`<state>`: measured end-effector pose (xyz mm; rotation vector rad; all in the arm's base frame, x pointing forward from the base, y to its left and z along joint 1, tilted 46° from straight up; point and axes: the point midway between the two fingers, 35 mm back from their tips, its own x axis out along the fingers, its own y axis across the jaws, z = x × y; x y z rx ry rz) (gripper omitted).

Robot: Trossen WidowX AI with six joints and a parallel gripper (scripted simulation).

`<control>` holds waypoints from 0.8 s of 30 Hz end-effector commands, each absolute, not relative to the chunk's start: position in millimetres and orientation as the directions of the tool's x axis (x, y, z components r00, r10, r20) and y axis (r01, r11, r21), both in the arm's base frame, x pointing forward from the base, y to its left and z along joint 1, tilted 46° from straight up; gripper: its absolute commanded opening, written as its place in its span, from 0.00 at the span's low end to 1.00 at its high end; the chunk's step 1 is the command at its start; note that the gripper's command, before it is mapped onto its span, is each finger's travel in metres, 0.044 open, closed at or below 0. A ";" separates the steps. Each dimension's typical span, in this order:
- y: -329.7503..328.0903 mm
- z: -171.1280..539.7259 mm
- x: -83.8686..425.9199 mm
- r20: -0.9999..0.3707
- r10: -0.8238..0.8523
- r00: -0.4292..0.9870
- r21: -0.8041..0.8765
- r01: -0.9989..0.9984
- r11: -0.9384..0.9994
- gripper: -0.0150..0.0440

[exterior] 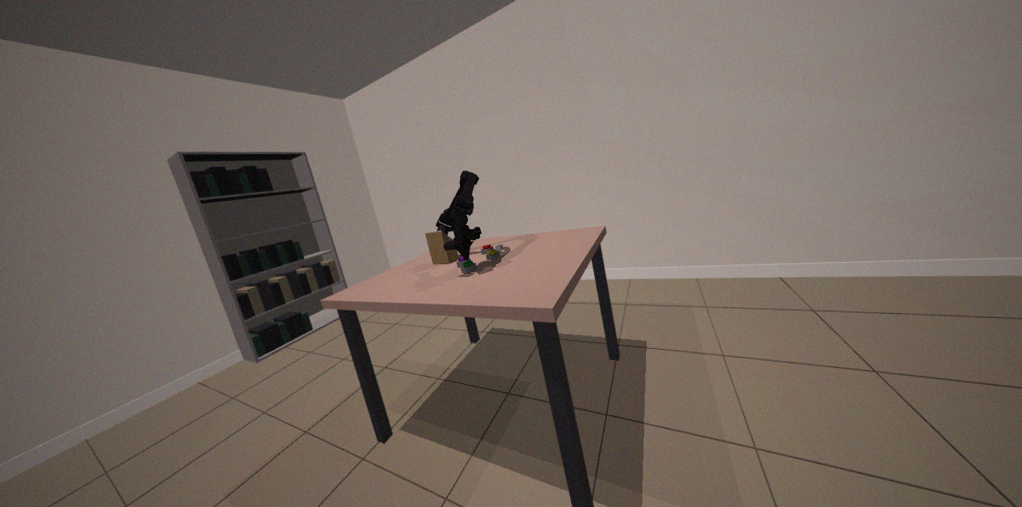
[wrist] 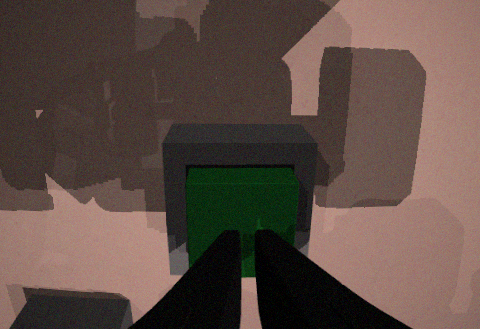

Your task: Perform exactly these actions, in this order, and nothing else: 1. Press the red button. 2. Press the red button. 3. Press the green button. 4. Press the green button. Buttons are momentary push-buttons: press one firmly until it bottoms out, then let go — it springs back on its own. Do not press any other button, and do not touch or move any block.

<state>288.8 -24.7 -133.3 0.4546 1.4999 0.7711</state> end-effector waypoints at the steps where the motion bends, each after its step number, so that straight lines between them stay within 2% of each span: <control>1: -18.8 -139.3 285.6 -0.704 0.703 -0.100 0.708 -0.160 0.688 0.29; 24: -11.4 -146.2 284.1 -0.704 0.703 -0.100 0.709 -0.160 0.687 0.29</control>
